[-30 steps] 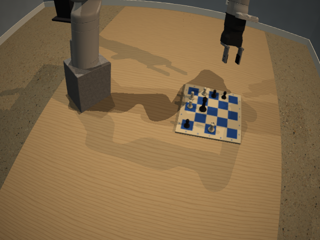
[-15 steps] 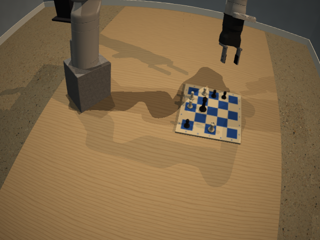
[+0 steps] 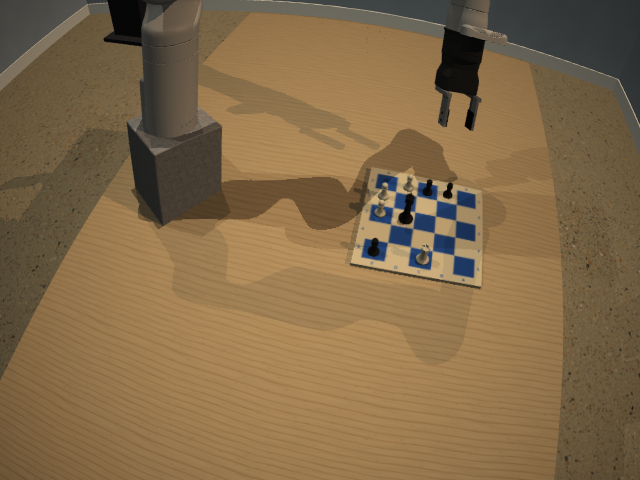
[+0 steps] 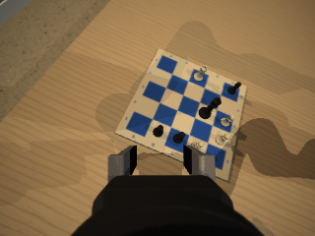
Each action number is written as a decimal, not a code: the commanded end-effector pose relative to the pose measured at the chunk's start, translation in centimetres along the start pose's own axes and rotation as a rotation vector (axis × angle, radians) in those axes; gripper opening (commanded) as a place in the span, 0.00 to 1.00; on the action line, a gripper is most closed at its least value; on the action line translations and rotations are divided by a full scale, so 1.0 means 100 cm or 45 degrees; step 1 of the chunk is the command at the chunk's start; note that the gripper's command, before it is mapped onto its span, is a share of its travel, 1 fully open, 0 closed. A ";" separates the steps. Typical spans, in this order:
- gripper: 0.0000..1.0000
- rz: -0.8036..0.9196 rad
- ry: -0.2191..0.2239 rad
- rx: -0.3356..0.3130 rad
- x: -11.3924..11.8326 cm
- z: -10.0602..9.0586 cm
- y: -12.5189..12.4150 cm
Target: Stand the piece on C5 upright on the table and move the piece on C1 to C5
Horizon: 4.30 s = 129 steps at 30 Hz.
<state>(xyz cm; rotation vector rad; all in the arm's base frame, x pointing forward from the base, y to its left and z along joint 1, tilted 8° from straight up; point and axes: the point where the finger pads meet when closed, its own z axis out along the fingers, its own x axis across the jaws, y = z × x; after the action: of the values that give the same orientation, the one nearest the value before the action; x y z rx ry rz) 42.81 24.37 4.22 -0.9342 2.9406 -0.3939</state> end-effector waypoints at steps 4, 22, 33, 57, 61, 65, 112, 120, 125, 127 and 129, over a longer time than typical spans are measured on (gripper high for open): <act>1.00 -0.008 -0.001 0.000 0.000 0.000 0.003; 1.00 0.046 0.004 0.062 0.002 0.006 0.017; 1.00 0.065 0.009 0.084 0.002 0.008 0.022; 1.00 0.125 0.023 0.150 0.005 0.016 0.037; 1.00 0.125 0.023 0.150 0.005 0.016 0.037; 1.00 0.144 0.025 0.172 0.005 0.018 0.042; 1.00 0.241 0.031 0.287 0.009 0.028 0.066; 1.00 0.259 0.029 0.309 0.010 0.030 0.070; 1.00 0.276 0.027 0.331 0.011 0.032 0.074; 1.00 0.276 0.027 0.331 0.011 0.032 0.074; 1.00 0.276 0.027 0.331 0.011 0.032 0.074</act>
<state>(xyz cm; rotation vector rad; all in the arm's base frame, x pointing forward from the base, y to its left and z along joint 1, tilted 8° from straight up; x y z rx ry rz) 38.14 28.71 -0.59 -0.5737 2.8746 -0.7529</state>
